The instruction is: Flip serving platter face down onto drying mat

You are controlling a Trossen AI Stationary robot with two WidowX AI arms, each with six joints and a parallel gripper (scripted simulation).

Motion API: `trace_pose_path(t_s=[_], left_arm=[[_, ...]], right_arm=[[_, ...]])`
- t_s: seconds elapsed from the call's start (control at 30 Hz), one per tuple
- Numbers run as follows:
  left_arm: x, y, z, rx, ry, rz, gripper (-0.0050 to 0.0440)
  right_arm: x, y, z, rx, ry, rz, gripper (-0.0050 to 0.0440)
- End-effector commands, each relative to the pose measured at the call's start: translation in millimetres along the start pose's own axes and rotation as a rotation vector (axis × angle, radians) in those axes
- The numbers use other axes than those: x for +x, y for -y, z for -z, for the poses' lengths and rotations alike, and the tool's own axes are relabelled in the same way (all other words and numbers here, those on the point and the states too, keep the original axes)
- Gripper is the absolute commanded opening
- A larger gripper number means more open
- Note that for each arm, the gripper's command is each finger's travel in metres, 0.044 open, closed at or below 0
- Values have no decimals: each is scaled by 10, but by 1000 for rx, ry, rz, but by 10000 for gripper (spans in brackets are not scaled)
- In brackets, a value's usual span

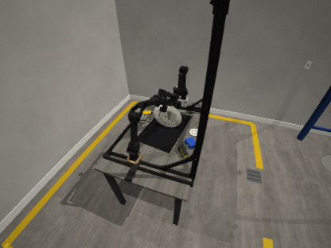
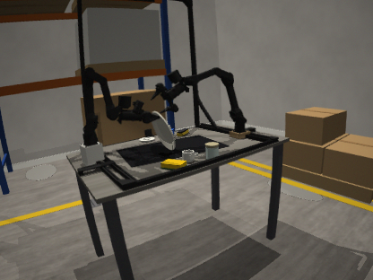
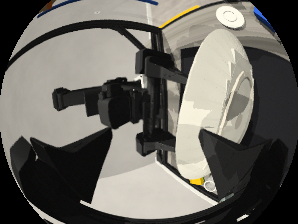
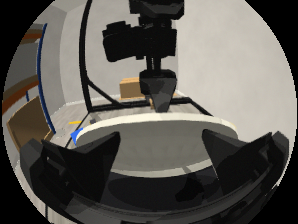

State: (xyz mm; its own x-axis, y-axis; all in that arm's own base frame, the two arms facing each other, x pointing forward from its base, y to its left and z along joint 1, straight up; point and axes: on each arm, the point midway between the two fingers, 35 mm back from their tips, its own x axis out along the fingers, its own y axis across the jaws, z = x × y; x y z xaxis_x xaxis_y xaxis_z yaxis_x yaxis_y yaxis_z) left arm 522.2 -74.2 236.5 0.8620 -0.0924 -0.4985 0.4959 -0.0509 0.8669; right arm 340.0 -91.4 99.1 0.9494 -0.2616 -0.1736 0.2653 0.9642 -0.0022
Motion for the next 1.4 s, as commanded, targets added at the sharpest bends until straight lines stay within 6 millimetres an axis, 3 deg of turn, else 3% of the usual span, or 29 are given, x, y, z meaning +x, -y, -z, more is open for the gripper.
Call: trace_pose_path(t_s=[0.0, 0.13, 0.5, 0.57, 0.77, 0.9, 1.07, 1.13, 1.23, 1.37], left_arm=[[45, 24, -2, 4, 2, 10, 440], [-108, 149, -17, 3, 3, 28, 440], [-1024, 984, -59, -3, 8, 89, 440], [-1024, 984, -59, -3, 8, 89, 440], [-1374, 1670, -45, -3, 8, 145, 440], [-1447, 1915, -36, -2, 7, 171, 440], [-1611, 2570, -4, 3, 3, 237, 440], [-1611, 2570, -4, 3, 3, 237, 440], [-1666, 2829, 11, 5, 2, 262, 440], [-1667, 2834, 12, 5, 2, 262, 440]], right_arm=[[3, -3, 0, 2, 0, -2, 440], [3, -3, 0, 2, 0, -2, 440], [3, -3, 0, 2, 0, -2, 440], [3, -3, 0, 2, 0, -2, 440], [3, -3, 0, 2, 0, -2, 440], [-23, -3, 13, 2, -9, -2, 440], [-166, -3, 92, 2, -75, -3, 440], [-166, -3, 92, 2, -75, -3, 440], [-311, -2, 191, 2, -123, -3, 440], [-397, -2, 259, 2, -164, -3, 440]])
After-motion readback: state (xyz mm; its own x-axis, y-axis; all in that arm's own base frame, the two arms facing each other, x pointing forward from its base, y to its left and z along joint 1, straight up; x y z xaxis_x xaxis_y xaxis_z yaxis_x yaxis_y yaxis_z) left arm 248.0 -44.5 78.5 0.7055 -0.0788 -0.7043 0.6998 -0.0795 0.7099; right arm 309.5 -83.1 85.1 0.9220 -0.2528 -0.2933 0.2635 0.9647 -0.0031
